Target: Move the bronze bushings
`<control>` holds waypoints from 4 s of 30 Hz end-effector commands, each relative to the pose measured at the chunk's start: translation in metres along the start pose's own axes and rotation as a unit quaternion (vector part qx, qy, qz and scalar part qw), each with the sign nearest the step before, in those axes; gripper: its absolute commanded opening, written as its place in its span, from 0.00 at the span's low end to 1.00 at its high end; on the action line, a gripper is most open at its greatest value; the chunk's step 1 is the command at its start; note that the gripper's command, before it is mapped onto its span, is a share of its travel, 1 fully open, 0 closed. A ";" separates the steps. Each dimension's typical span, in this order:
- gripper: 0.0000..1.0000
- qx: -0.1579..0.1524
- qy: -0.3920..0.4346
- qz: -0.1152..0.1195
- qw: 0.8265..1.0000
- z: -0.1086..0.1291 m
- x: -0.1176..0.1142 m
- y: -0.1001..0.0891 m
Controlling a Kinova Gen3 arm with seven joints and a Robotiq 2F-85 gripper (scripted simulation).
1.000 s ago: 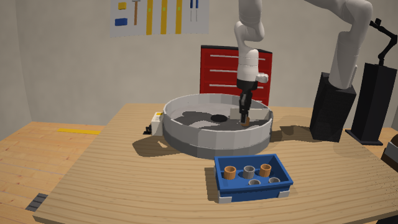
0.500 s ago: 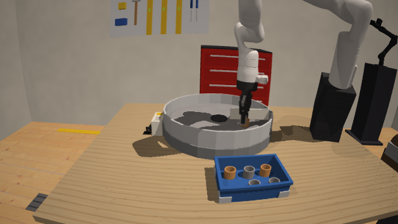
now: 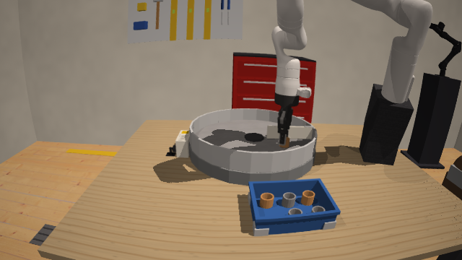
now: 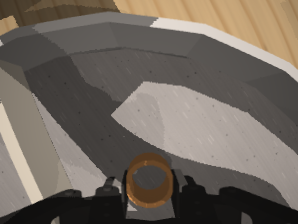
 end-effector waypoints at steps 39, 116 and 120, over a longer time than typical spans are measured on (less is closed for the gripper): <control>0.40 -0.001 0.000 0.000 1.000 0.000 0.000 -0.001; 0.40 -0.001 0.000 0.000 1.000 0.000 0.000 -0.063; 0.40 -0.001 0.000 0.000 1.000 0.000 0.000 -0.063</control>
Point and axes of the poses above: the point where the finger pads meet when closed, its own y axis out along the fingers, its own x axis across the jaws, z = x × y, the point moved 6 cm from there along -y, back along the fingers
